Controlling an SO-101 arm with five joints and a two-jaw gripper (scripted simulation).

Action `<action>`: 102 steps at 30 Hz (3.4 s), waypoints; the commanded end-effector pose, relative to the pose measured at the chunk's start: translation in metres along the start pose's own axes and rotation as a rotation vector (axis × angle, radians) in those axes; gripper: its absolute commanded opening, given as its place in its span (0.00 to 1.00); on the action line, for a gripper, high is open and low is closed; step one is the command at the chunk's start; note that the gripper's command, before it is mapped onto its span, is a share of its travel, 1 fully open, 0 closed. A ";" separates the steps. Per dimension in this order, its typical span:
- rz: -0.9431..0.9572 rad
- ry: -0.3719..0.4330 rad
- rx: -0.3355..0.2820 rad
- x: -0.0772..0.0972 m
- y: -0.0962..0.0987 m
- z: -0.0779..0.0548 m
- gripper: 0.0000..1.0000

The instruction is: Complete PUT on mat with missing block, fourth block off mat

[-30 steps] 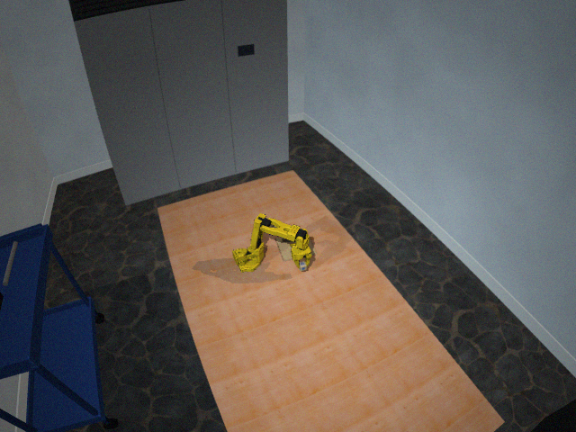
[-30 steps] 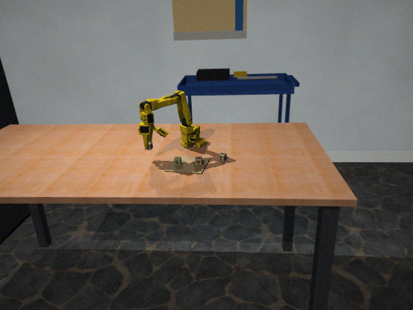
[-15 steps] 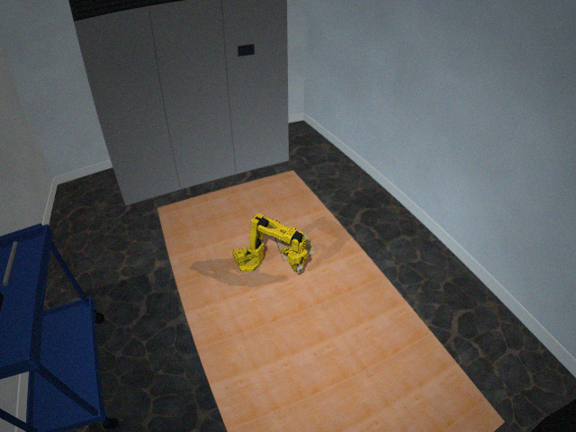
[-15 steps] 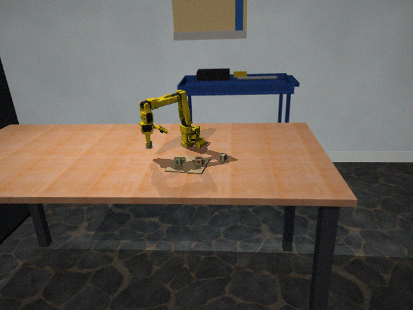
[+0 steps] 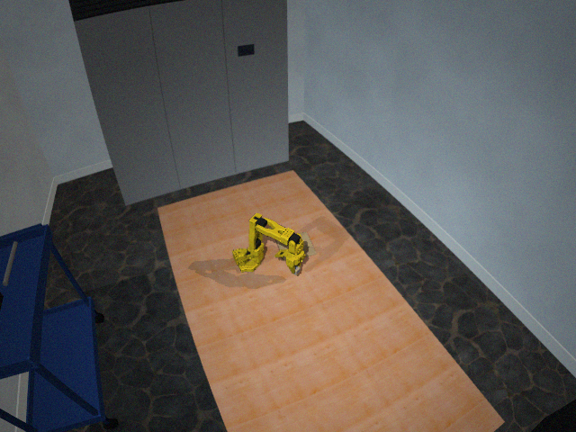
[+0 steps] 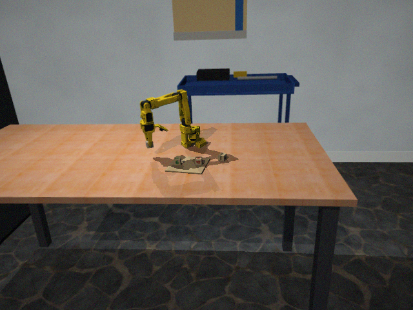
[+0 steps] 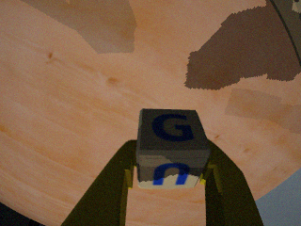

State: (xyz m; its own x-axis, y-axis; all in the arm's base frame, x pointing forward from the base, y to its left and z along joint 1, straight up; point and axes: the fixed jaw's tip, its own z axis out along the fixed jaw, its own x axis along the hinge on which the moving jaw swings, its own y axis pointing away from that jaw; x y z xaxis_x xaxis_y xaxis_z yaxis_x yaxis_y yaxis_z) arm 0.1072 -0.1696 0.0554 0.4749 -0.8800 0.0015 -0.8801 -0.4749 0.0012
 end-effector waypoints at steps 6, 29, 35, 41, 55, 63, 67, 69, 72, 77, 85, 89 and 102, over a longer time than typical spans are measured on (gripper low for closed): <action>-0.073 0.054 0.004 0.005 0.003 -0.008 0.00; -0.111 0.049 0.003 0.004 0.005 -0.007 0.00; -0.111 0.049 0.003 0.004 0.005 -0.007 0.00; -0.111 0.049 0.003 0.004 0.005 -0.007 0.00; -0.111 0.049 0.003 0.004 0.005 -0.001 0.00; -0.111 0.049 0.003 0.004 0.005 0.001 0.00; -0.111 0.049 0.003 0.004 0.005 0.004 0.00; -0.111 0.049 0.003 0.004 0.005 0.005 0.00; -0.111 0.049 0.003 0.004 0.005 0.005 0.00; -0.111 0.049 0.003 0.004 0.005 0.005 0.00; -0.111 0.049 0.003 0.004 0.005 0.010 0.00; -0.111 0.049 0.003 0.004 0.005 0.011 0.00; -0.111 0.049 0.003 0.005 0.005 0.016 0.00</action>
State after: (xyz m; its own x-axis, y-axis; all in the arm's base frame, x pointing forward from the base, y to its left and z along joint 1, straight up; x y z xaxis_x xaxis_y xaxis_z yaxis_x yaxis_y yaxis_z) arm 0.1025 -0.1709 0.0334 0.5697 -0.8218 0.0026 -0.8218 -0.5697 0.0014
